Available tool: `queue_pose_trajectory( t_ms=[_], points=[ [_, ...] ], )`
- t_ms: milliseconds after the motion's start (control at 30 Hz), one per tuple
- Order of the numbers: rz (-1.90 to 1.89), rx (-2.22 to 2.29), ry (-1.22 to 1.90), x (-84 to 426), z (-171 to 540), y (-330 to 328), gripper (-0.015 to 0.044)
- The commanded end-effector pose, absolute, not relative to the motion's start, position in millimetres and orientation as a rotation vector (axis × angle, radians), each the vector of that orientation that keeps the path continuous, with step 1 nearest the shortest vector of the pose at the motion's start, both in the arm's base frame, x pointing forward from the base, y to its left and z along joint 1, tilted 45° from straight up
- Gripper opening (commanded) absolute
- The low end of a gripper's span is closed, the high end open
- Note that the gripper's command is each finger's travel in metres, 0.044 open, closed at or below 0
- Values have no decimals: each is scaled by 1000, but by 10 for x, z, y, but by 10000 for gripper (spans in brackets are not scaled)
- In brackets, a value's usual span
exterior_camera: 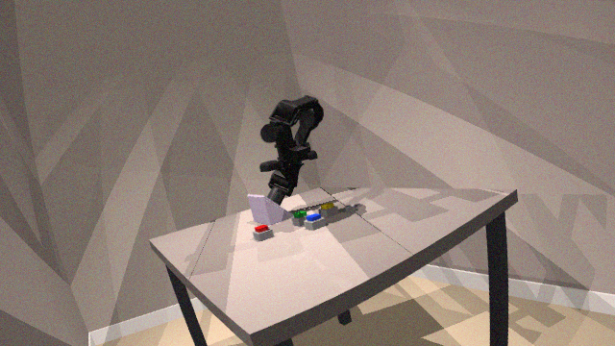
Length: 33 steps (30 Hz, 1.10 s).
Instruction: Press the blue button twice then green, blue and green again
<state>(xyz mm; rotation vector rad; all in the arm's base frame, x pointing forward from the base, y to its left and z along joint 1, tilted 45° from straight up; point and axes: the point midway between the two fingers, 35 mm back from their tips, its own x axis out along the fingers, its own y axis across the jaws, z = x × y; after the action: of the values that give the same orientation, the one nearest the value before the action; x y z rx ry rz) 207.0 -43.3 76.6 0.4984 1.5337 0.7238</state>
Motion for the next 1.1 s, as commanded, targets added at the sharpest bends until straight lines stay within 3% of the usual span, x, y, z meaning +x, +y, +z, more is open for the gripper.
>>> queue_pose_trajectory(
  t_ms=[0, 167, 1067],
  points=[
    [723, 491, 1529, 2477, 777, -445, 20],
    [727, 492, 1526, 2951, 741, -359, 20],
    [729, 493, 1524, 2886, 216, 158, 20]
  ],
)
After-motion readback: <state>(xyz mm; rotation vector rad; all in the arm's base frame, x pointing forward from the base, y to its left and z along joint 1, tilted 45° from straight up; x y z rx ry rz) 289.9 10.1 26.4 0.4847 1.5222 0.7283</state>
